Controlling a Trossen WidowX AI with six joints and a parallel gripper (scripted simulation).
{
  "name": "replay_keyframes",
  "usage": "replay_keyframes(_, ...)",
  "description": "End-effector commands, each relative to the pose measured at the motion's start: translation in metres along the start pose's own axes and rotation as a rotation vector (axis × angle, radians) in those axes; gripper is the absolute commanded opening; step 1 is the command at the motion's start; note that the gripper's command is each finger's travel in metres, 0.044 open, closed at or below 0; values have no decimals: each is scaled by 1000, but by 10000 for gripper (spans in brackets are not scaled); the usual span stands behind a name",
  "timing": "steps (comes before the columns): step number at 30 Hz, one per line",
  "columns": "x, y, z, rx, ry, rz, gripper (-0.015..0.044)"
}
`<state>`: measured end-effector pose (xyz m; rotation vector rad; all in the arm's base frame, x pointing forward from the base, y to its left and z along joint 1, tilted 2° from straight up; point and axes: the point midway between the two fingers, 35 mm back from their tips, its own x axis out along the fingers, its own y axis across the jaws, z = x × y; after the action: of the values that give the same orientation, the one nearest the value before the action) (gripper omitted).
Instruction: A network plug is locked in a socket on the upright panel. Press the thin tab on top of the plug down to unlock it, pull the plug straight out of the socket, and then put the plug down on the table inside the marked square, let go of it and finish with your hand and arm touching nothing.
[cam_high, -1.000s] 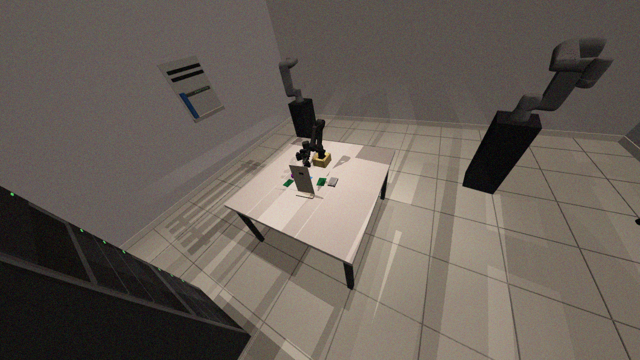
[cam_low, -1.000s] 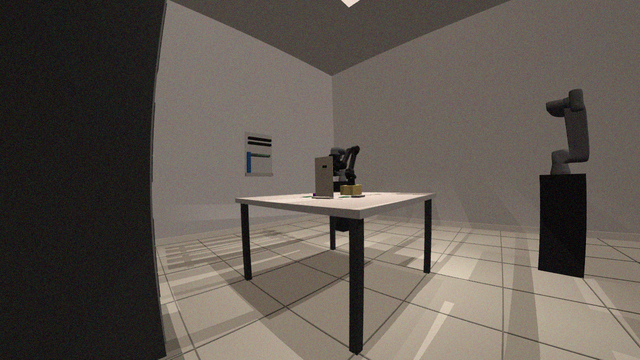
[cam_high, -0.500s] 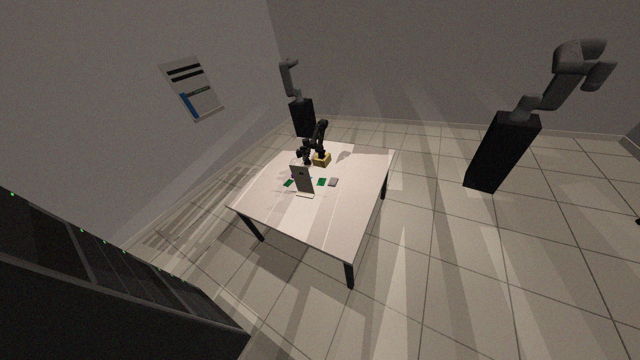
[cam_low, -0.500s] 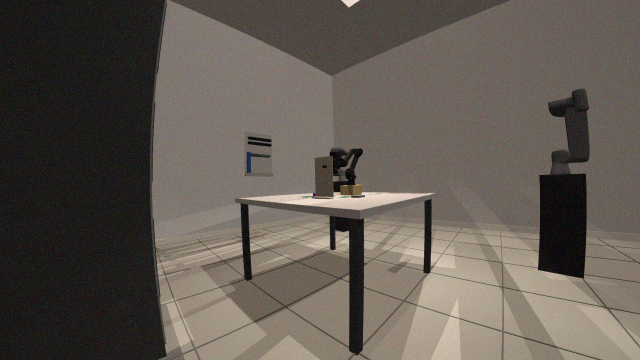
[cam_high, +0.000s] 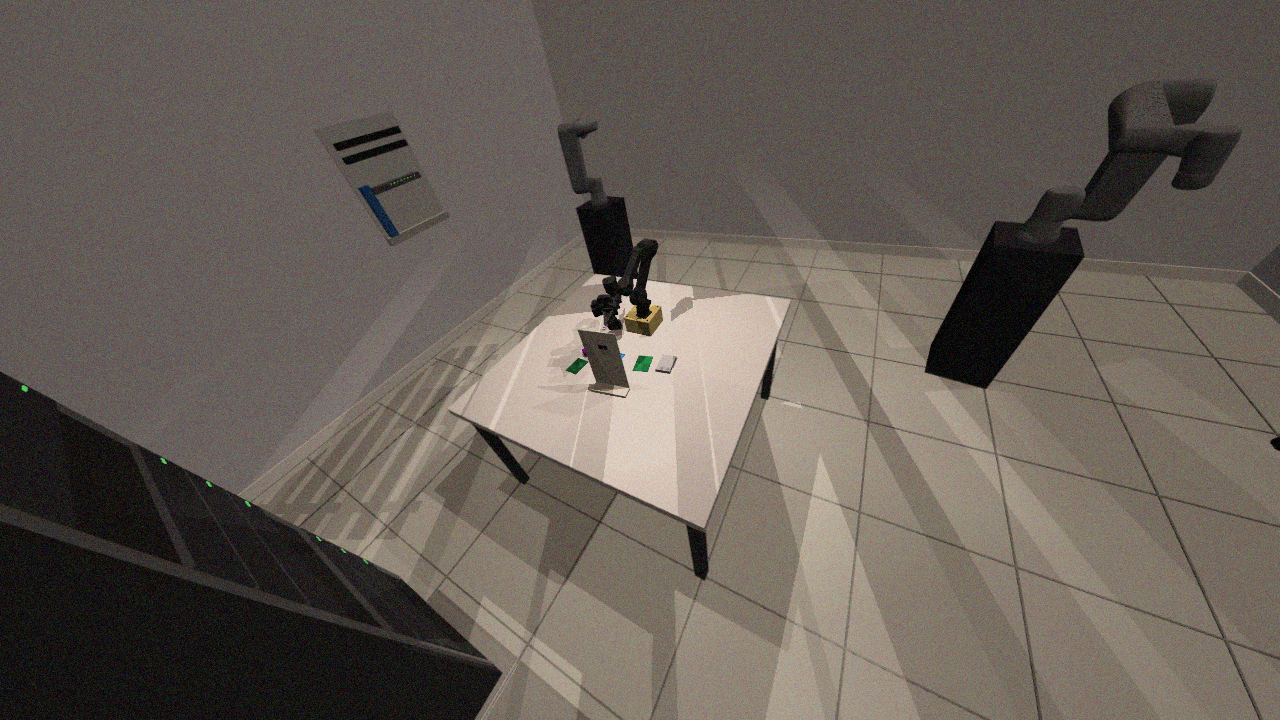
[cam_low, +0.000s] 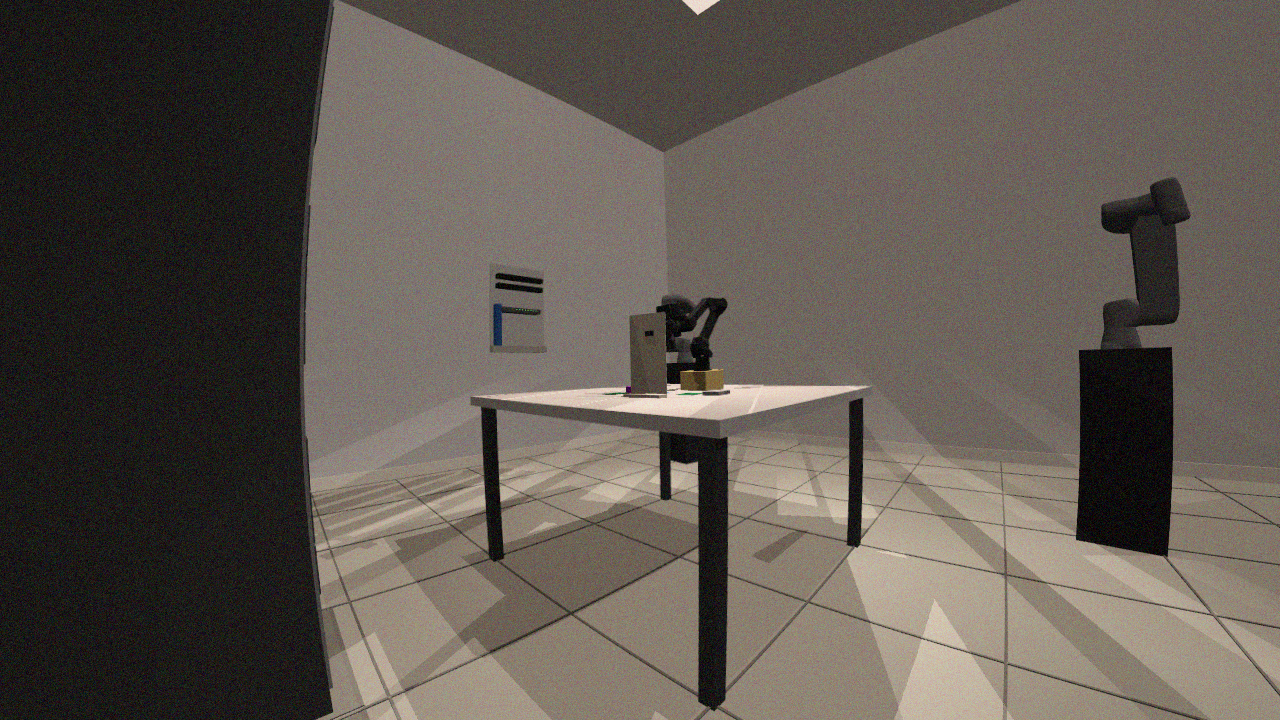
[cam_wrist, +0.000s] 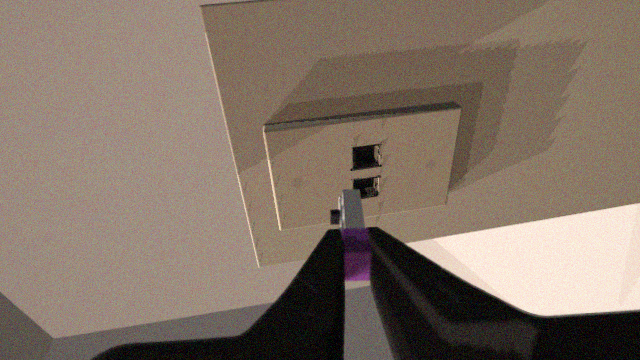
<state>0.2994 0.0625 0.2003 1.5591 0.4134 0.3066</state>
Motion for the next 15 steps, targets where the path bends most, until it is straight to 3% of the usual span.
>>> replay_keyframes(1, 4, -25, 15, 52, -74, -108, 0)
replay_keyframes(15, -10, -116, 55, 184, -332, -519, 0)
